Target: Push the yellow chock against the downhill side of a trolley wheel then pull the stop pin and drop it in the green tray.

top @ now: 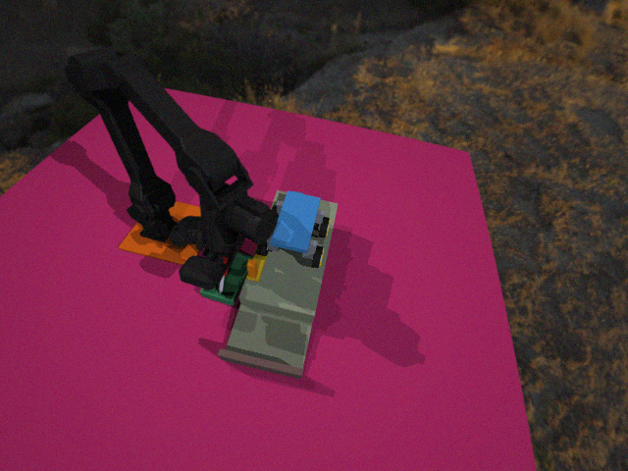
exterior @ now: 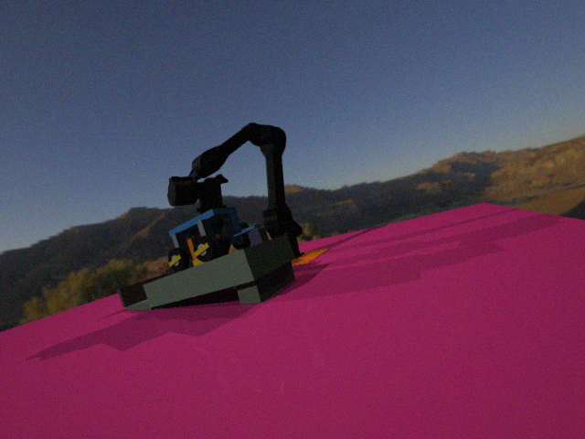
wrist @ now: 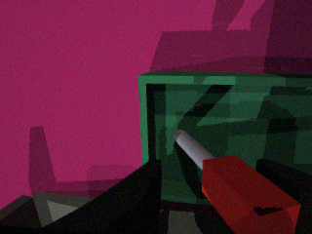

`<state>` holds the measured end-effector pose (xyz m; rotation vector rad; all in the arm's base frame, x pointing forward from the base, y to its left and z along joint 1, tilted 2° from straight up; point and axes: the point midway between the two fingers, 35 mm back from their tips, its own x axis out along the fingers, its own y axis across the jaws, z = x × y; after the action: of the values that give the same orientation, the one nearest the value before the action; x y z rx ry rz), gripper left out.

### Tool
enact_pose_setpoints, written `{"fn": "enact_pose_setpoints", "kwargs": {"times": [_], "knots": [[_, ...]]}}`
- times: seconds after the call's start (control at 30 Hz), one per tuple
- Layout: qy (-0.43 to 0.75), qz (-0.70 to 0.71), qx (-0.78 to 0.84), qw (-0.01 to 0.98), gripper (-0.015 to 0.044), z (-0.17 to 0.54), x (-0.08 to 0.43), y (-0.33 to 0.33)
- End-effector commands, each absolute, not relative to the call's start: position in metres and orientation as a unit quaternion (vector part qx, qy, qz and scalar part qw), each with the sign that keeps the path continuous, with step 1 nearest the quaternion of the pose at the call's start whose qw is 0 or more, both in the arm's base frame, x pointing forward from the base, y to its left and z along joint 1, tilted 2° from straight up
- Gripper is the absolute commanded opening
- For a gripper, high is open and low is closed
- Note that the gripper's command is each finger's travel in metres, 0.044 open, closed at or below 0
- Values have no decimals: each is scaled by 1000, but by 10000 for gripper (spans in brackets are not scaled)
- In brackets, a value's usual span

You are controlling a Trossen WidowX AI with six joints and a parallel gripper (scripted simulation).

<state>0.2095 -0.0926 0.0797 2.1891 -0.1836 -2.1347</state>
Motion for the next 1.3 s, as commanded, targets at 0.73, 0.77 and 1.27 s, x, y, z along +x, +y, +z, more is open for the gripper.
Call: {"fn": "enact_pose_setpoints", "kwargs": {"times": [0.73, 0.77, 1.27], "knots": [[-62, -696, 715, 39, 190, 71, 210, -74], [-62, -696, 715, 39, 190, 70, 210, -74], [-62, -696, 715, 39, 190, 64, 211, -64]]}}
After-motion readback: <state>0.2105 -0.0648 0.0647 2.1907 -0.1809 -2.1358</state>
